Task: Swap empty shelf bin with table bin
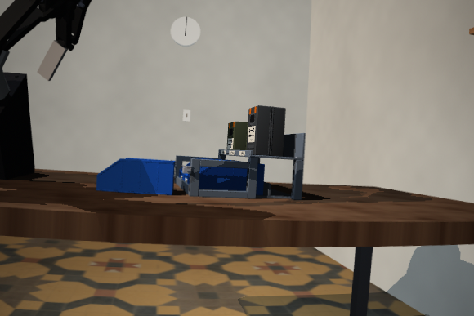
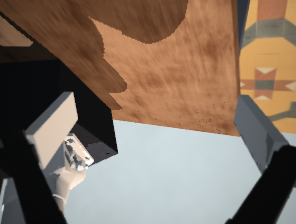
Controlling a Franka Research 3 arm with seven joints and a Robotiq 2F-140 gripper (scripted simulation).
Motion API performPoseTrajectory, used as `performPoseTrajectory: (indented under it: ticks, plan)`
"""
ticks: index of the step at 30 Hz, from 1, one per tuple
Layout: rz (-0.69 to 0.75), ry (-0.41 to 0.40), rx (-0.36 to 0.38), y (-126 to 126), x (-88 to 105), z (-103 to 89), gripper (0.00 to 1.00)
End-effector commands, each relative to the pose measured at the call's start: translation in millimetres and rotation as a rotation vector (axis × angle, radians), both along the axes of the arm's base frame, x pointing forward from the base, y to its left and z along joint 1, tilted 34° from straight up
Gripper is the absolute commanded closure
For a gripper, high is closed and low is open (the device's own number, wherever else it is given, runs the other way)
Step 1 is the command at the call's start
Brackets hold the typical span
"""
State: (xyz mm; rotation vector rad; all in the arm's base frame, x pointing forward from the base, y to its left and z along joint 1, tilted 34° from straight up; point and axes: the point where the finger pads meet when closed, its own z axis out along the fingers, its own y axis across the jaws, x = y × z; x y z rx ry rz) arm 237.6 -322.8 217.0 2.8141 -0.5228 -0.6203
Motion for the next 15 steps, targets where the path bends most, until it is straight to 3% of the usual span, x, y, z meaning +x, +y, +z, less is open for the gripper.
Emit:
performPoseTrajectory:
  ticks: [1,3,14,15]
  plan:
    - [-0.009,-0.003,-0.014,-1,0.7,0.0,0.0]
    - [0.004,-0.01,-0.032,2,9.6,-2.9,0.0]
    - [0.004,-0.01,-0.032,2,9.6,-2.9,0.0]
    - [0.017,-0.017,-0.049,6,18.4,-5.9,0.0]
